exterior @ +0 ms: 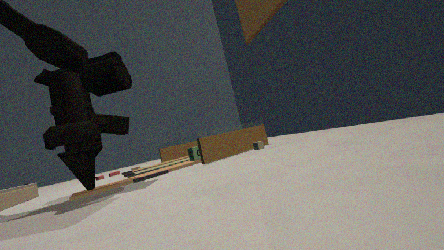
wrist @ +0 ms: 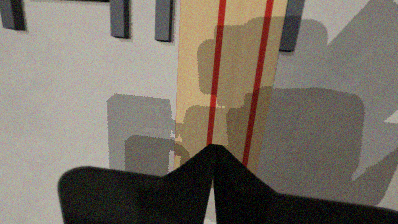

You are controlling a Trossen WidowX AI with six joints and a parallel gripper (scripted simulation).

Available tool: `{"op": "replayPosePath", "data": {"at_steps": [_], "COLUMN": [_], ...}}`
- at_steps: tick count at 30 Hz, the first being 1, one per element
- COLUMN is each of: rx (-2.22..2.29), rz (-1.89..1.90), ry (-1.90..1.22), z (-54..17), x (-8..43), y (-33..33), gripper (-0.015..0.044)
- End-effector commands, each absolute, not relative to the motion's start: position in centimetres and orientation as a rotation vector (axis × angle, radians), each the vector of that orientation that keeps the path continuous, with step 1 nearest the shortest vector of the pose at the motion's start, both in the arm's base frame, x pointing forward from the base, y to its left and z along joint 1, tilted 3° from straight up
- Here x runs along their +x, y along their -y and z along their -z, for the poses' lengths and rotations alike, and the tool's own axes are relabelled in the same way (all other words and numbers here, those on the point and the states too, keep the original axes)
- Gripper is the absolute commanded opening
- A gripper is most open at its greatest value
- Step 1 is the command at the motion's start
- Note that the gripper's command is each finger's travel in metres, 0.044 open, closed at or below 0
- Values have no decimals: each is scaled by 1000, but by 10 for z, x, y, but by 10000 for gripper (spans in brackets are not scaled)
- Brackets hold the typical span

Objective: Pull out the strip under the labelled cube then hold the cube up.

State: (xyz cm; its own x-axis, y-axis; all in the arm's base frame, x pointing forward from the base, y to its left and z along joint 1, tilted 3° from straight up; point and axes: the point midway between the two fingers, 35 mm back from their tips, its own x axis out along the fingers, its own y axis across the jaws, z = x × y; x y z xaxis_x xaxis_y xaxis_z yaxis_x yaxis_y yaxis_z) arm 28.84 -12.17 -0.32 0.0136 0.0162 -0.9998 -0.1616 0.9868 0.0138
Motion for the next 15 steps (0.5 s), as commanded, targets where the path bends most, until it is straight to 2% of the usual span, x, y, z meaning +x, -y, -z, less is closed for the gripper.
{"op": "replayPosePath", "data": {"at_steps": [1,15], "rx": [-111,-111], "rz": [-141,-141], "ry": [-1587,-1588], "z": [10,10], "x": [273,253], "y": [123,126], "gripper": [0,0]}}
